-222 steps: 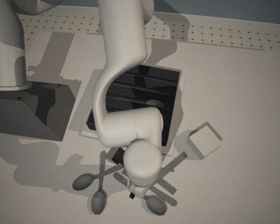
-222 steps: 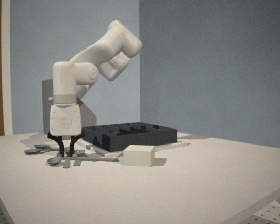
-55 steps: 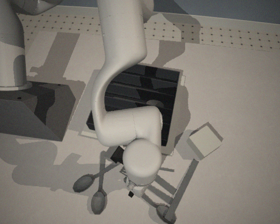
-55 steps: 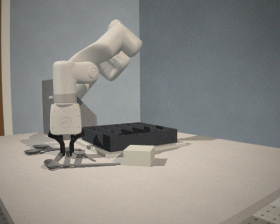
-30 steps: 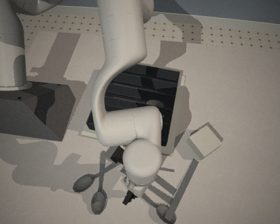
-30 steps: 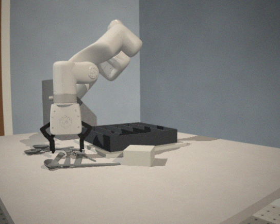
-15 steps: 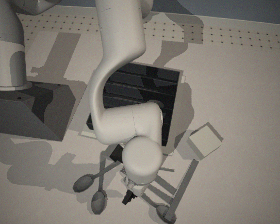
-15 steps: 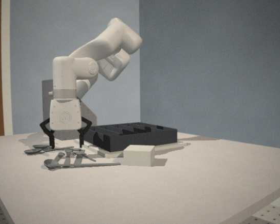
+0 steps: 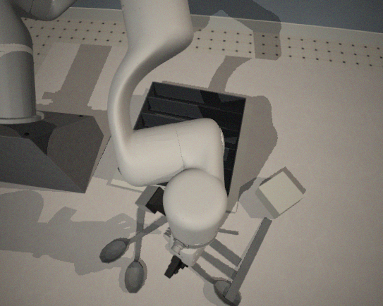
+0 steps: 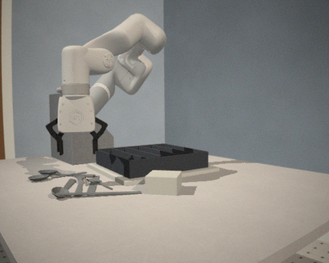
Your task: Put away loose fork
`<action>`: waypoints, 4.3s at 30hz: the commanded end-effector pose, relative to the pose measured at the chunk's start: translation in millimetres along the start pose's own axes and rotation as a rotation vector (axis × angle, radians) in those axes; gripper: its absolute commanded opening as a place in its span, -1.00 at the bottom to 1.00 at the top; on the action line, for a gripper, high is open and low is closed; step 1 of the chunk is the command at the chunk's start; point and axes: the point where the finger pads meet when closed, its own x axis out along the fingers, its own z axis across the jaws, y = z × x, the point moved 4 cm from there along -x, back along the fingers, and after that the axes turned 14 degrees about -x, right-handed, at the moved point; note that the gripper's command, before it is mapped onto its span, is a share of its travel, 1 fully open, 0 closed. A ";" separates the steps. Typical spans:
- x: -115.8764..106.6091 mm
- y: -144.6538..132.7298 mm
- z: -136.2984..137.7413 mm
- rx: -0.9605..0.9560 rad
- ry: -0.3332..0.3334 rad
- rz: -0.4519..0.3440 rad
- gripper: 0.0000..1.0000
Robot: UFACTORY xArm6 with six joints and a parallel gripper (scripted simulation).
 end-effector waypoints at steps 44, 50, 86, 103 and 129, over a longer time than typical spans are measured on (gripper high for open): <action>-0.9 9.3 3.1 -0.001 0.001 -0.001 -0.40; -0.9 9.3 3.1 -0.001 0.001 -0.001 -0.40; 5.5 9.4 3.2 -0.001 0.001 -0.002 -0.40; 23.7 9.5 3.5 -0.001 0.001 -0.002 -0.40; 40.3 9.7 3.7 -0.001 0.001 -0.002 -0.40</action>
